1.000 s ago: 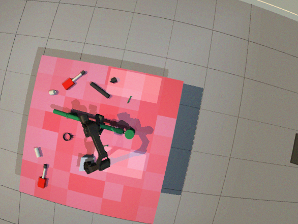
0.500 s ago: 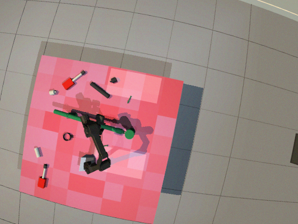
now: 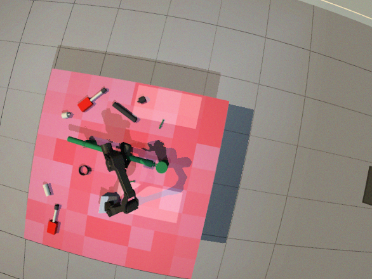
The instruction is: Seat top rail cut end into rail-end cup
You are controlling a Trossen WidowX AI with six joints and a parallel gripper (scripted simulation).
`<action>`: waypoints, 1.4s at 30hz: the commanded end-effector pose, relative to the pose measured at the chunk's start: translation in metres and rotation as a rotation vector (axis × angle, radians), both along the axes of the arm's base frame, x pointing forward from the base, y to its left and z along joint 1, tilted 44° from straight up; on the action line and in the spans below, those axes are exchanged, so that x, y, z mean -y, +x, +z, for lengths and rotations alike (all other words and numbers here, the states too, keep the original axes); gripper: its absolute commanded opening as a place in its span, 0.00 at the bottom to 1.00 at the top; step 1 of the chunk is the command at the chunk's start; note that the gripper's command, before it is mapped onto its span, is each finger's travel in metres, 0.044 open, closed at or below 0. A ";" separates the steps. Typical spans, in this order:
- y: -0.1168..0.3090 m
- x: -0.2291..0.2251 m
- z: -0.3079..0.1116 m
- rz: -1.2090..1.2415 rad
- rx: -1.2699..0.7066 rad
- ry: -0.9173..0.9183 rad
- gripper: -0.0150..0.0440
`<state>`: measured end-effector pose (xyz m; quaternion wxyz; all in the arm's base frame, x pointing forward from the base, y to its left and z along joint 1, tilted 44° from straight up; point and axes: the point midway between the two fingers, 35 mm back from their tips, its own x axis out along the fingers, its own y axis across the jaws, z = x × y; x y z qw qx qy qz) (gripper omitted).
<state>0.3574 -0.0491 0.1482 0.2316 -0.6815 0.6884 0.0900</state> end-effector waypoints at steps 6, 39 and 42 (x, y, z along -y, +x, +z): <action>0.001 0.002 0.007 0.006 0.012 -0.010 0.25; -0.001 0.006 0.006 0.000 -0.001 0.001 0.25; -0.001 0.006 0.006 0.000 -0.001 0.001 0.25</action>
